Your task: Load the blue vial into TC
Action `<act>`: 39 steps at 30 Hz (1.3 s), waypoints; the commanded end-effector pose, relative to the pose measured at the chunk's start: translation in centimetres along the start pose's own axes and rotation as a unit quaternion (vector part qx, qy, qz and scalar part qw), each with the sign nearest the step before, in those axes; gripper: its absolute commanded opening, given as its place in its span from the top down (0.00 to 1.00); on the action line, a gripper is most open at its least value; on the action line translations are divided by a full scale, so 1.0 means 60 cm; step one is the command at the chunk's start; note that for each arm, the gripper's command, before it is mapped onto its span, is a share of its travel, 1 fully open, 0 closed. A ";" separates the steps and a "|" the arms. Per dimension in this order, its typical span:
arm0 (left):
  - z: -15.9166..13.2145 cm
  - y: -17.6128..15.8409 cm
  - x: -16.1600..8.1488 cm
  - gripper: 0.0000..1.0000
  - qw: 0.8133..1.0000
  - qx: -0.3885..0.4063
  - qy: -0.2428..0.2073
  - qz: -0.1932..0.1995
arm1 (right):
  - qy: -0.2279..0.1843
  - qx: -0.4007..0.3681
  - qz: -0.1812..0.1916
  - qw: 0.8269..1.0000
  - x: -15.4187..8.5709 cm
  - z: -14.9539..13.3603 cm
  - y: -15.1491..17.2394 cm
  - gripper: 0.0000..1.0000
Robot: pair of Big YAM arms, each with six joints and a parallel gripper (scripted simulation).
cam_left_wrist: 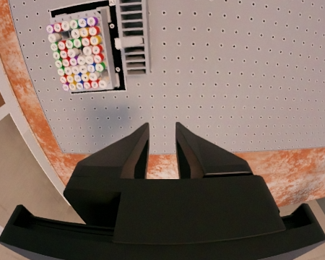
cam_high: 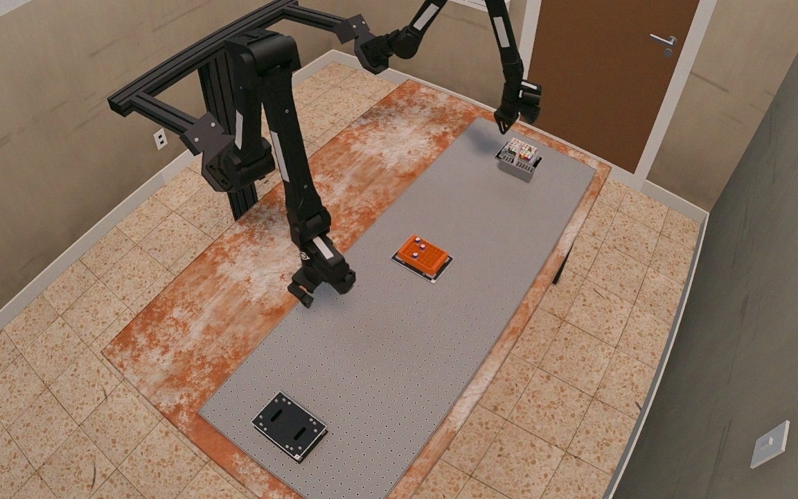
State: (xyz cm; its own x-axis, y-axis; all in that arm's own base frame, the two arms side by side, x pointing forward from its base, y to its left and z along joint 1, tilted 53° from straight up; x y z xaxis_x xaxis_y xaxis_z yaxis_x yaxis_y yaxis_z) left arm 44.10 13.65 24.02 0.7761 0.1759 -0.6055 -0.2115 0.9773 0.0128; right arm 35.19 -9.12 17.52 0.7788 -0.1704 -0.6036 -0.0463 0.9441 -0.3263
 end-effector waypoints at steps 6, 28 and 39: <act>-0.037 -0.028 -0.029 0.76 1.000 -0.005 -0.017 -0.002 | -0.005 -0.004 -0.005 1.000 -0.003 0.009 -0.007 0.00; -0.144 -0.073 -0.061 0.76 1.000 -0.006 -0.015 -0.003 | -0.005 -0.004 -0.005 1.000 -0.003 0.009 -0.007 0.00; -0.172 -0.080 -0.066 0.76 1.000 -0.004 -0.008 -0.001 | -0.005 -0.004 -0.005 1.000 -0.003 0.009 -0.007 0.00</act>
State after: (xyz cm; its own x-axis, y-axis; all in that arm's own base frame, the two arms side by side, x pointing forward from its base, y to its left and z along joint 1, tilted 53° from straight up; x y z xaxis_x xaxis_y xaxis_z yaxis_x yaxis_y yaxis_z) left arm 35.71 6.87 17.50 0.7770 0.1703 -0.6060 -0.2035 0.9790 0.0141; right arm 35.19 -9.12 17.52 0.7788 -0.1704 -0.6036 -0.0463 0.9441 -0.3263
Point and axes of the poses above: on each arm, the point where the finger pads meet when closed, its own x axis out along the fingers, its own y axis across the jaws, z = x × y, the point moved 1 cm from there along -x, back along the fingers, and after that the axes turned 14 degrees about -x, right-handed, at the moved point
